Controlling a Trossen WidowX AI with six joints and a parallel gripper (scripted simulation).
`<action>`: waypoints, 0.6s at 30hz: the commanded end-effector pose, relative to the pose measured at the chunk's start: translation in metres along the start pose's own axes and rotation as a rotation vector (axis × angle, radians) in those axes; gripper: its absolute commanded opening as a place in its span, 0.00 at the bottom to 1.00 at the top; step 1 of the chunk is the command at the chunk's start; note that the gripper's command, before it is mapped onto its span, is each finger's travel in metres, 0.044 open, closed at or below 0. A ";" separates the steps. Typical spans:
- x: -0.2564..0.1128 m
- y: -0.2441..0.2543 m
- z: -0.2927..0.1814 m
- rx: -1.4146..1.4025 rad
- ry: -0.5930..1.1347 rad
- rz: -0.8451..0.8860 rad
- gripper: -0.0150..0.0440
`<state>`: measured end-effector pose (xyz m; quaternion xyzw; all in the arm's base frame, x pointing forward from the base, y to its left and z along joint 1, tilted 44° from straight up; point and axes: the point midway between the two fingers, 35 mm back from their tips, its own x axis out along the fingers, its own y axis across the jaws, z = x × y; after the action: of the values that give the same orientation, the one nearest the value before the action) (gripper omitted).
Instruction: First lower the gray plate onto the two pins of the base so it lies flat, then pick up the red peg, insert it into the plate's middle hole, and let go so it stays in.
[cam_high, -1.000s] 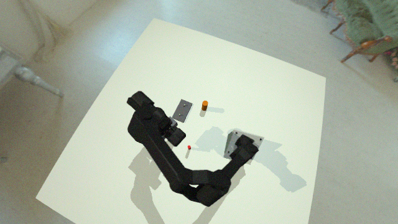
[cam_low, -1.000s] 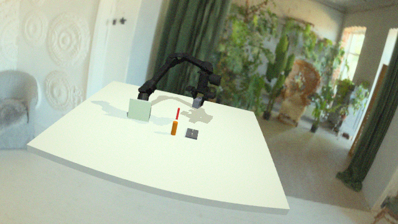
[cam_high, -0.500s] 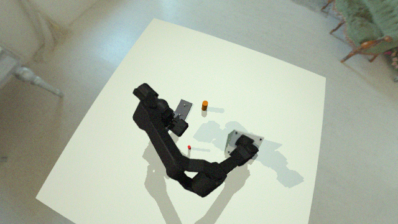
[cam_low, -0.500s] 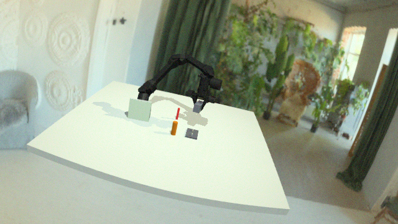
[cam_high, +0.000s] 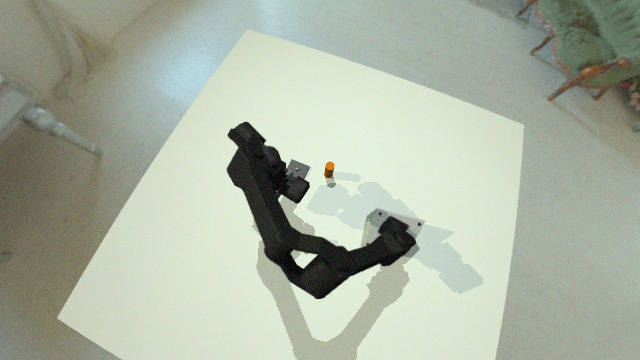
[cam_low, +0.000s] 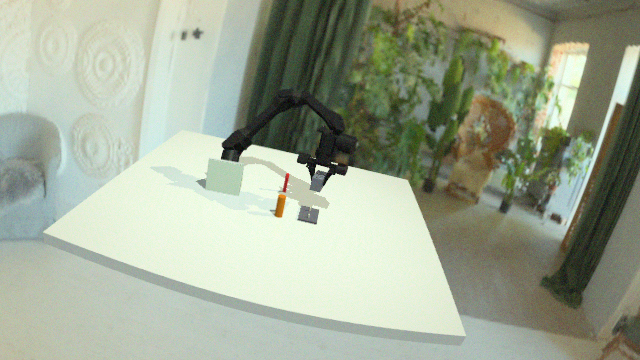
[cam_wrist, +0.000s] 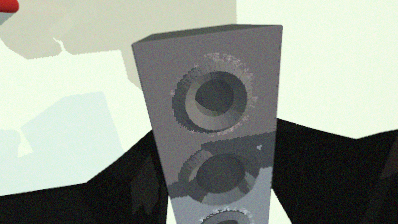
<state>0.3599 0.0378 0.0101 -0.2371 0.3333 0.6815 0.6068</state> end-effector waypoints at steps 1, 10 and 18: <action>0.007 -0.001 -0.012 -0.023 0.004 0.002 0.25; 0.021 -0.003 -0.037 -0.076 0.004 0.002 0.25; 0.035 -0.003 -0.059 -0.123 0.003 0.002 0.25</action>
<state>0.3555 0.0205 -0.0453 -0.2691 0.2968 0.6981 0.5934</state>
